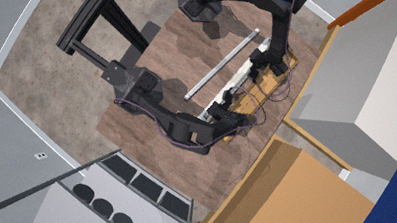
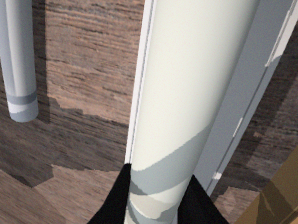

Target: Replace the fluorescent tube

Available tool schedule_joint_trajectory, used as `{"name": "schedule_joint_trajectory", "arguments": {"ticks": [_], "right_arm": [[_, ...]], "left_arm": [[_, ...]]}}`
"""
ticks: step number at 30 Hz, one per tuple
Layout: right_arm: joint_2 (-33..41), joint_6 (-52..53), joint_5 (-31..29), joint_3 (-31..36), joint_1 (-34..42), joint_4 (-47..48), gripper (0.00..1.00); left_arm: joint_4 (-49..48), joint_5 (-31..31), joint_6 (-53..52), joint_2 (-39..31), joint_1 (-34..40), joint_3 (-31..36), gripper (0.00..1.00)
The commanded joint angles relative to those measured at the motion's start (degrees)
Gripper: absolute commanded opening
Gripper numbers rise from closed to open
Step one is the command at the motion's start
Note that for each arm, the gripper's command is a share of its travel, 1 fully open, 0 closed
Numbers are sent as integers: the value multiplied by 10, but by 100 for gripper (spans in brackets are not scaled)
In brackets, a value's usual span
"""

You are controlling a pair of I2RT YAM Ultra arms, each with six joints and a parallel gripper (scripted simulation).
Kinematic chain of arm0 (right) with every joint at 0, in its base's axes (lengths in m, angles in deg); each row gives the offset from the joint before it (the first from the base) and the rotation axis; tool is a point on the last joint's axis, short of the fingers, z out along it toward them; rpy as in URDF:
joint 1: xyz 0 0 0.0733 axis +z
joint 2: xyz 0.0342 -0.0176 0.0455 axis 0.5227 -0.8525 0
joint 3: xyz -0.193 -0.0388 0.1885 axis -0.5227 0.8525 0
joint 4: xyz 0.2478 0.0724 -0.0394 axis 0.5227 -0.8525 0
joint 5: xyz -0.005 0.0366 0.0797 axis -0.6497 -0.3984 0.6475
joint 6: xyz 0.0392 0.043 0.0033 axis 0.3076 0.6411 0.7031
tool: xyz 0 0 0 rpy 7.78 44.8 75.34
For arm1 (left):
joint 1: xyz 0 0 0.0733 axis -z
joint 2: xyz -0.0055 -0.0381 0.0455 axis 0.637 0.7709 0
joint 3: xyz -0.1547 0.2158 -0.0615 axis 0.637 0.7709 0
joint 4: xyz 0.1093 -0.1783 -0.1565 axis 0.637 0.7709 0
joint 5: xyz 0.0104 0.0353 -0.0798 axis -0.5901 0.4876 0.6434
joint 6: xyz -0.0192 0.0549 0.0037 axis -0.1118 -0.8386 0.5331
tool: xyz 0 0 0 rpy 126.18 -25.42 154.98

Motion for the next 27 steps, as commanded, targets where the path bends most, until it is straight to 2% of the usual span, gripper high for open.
{"name": "schedule_joint_trajectory", "arguments": {"ticks": [1,14,17,18,27], "right_arm": [[28,8,-16,25,15,33,11],[78,14,-57,116,34,138,11],[78,3,-49,117,34,119,11],[84,13,-62,129,36,152,11],[113,14,-92,189,50,227,11]], "left_arm": [[-40,-8,-8,-26,6,26,11],[-164,-14,-19,-79,12,130,11],[-140,-5,-18,-79,12,131,11],[-181,-15,-20,-86,10,144,11],[-271,-19,-28,-116,15,212,11]]}}
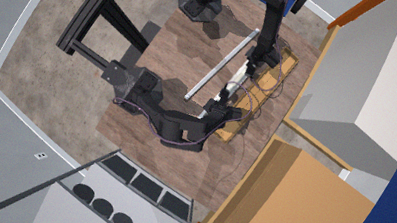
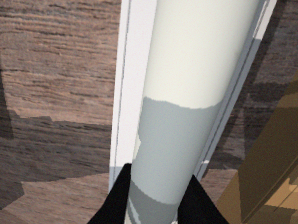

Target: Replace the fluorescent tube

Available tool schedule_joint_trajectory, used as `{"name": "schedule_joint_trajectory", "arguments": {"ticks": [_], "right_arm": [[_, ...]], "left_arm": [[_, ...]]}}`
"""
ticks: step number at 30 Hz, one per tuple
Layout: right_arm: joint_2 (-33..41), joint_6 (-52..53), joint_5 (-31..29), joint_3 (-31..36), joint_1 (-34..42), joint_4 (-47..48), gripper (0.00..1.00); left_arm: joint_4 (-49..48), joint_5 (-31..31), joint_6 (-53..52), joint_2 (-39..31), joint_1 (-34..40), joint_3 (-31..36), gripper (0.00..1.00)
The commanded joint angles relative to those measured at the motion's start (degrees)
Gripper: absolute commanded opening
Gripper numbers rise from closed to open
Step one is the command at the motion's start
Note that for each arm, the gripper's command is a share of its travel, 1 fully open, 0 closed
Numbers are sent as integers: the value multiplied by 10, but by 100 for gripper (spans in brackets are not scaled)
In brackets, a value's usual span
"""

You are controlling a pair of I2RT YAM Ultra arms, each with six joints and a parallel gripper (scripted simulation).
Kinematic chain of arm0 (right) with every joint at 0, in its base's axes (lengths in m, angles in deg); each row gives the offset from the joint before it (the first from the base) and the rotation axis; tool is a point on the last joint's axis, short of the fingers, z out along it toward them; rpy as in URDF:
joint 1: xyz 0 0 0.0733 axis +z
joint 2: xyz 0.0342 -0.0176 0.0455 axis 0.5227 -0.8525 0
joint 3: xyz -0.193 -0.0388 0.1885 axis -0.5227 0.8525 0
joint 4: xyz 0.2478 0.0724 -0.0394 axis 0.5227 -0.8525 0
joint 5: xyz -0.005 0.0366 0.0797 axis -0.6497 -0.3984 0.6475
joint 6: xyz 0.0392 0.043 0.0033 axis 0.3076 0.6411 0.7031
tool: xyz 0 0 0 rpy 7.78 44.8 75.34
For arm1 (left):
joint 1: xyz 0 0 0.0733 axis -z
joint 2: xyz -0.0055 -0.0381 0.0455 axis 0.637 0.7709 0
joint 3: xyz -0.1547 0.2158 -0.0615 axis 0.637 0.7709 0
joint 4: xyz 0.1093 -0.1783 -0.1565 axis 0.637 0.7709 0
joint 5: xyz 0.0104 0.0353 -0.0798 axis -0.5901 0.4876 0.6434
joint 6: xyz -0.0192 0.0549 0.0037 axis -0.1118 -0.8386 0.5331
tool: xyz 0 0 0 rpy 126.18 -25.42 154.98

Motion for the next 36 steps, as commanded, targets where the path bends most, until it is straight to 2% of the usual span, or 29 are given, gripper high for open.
{"name": "schedule_joint_trajectory", "arguments": {"ticks": [1,4,7,8,21,24,26,36], "right_arm": [[29,3,-18,27,16,29,11],[37,4,-28,46,21,53,11],[36,-1,-19,47,20,33,11],[41,2,-33,57,24,67,11],[59,-6,-64,111,38,140,11],[59,-2,-56,111,38,122,11],[64,-6,-75,127,44,169,11],[73,-8,-95,164,54,215,11]], "left_arm": [[-34,-7,-10,-27,10,30,11],[-63,-8,-13,-35,10,51,11],[-37,0,-12,-34,10,51,11],[-80,-8,-14,-39,8,63,11],[-169,-12,-23,-56,12,124,11],[-145,-11,-22,-55,12,124,11],[-206,-12,-26,-61,13,142,11],[-261,-15,-32,-67,13,183,11]]}}
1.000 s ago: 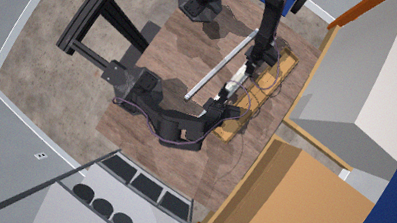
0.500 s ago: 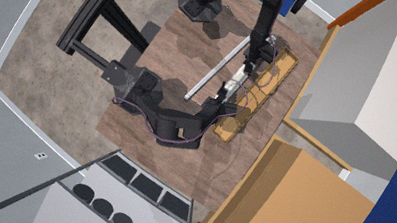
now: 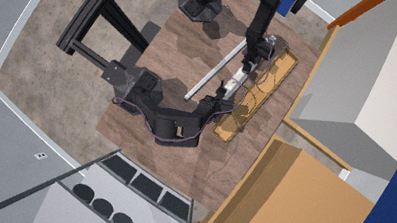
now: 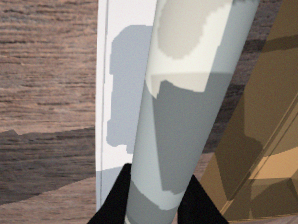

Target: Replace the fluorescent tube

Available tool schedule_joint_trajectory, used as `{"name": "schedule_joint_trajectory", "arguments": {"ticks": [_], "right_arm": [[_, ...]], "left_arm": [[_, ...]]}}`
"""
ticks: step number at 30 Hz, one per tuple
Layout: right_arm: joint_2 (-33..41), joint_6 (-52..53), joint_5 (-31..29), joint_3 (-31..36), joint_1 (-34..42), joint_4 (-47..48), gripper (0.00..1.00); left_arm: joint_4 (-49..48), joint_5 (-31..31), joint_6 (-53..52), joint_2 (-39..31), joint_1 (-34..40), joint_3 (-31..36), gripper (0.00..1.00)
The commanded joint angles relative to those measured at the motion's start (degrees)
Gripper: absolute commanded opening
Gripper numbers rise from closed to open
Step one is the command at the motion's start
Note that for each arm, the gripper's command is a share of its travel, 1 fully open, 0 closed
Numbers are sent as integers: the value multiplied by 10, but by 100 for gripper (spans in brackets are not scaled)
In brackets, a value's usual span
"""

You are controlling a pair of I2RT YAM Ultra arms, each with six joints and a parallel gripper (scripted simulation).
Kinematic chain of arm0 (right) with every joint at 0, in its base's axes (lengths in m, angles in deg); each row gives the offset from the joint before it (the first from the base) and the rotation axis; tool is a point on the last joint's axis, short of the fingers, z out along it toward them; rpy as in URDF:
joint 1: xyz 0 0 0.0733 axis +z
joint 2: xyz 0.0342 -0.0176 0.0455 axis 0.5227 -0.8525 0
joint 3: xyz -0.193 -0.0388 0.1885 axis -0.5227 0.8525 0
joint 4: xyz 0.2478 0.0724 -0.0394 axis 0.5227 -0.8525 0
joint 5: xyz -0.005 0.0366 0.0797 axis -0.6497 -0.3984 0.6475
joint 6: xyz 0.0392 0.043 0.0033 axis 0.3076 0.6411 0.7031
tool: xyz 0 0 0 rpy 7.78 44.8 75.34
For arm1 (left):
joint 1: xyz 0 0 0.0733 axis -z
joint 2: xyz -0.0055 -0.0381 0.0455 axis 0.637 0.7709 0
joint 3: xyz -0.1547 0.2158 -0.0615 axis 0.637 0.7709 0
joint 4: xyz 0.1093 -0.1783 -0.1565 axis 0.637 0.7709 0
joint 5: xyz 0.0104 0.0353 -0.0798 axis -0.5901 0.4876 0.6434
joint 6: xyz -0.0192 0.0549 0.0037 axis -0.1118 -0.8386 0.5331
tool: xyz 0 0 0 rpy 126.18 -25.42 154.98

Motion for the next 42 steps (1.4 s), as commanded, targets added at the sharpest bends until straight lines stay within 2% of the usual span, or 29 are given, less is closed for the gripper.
{"name": "schedule_joint_trajectory", "arguments": {"ticks": [1,5,10,35,36,42], "right_arm": [[28,-3,-14,22,18,-2,11],[28,4,-11,24,18,-13,11],[30,-6,-26,40,24,27,11],[32,-5,-46,73,35,71,11],[32,-5,-46,74,35,71,11],[31,-5,-45,76,35,71,11]], "left_arm": [[3,-11,-8,-28,11,26,11],[17,-10,-8,-28,11,29,11],[-35,-12,-12,-29,12,47,11],[-93,-18,-18,-21,14,85,11],[-93,-17,-18,-21,14,86,49],[-87,-19,-12,-4,14,90,49]]}}
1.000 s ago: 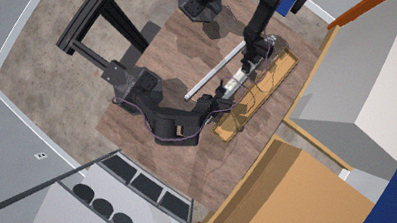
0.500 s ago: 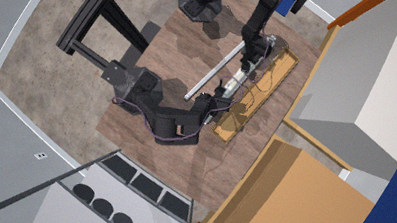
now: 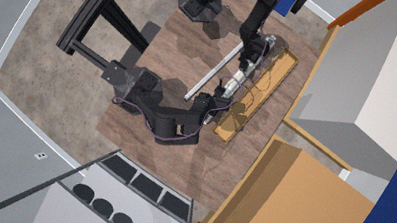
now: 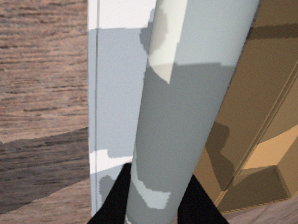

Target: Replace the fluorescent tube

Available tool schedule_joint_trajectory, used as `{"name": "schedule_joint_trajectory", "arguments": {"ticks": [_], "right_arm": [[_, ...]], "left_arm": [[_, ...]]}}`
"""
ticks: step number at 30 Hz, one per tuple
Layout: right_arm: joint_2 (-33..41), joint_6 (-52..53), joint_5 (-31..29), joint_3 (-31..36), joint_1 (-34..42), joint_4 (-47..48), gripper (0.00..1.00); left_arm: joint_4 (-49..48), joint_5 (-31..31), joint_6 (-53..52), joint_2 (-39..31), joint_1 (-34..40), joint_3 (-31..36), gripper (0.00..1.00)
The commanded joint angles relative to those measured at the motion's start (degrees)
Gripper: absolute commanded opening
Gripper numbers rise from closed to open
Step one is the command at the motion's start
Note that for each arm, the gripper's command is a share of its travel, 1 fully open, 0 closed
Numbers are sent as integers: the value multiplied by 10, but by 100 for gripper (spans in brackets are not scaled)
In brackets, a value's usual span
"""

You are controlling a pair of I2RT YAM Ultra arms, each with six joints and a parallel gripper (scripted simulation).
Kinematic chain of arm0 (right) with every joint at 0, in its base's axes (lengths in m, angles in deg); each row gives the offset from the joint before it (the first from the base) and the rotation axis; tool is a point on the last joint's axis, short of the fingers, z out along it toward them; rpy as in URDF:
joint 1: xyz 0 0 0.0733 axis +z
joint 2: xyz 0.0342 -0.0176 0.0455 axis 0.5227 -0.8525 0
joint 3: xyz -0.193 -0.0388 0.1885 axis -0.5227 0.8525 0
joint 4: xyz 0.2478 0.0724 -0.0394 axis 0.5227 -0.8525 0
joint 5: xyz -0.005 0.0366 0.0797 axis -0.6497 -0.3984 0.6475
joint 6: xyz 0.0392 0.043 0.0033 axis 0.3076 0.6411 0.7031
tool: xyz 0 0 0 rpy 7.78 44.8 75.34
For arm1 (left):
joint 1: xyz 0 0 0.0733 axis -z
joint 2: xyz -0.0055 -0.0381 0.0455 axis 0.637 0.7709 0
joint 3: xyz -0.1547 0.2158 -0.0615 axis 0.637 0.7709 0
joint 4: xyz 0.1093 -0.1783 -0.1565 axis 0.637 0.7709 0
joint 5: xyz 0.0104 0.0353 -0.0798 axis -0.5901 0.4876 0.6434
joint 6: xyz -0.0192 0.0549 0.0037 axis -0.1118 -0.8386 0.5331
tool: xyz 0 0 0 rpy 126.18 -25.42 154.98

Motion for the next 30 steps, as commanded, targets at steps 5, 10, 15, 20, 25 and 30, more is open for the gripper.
{"name": "schedule_joint_trajectory", "arguments": {"ticks": [5,10,15,20,25,30], "right_arm": [[29,3,-8,21,19,-34,11],[29,3,-8,21,19,-34,11],[26,4,-6,0,19,-38,49],[30,6,0,-8,21,-38,49],[32,6,0,-7,21,-39,49],[38,8,-10,16,24,-45,49]], "left_arm": [[24,-8,1,6,6,17,49],[24,-8,1,6,6,17,49],[22,-5,1,0,3,3,49],[22,-8,1,6,6,8,49],[22,-8,1,6,6,8,49],[24,-8,4,-23,10,20,49]]}}
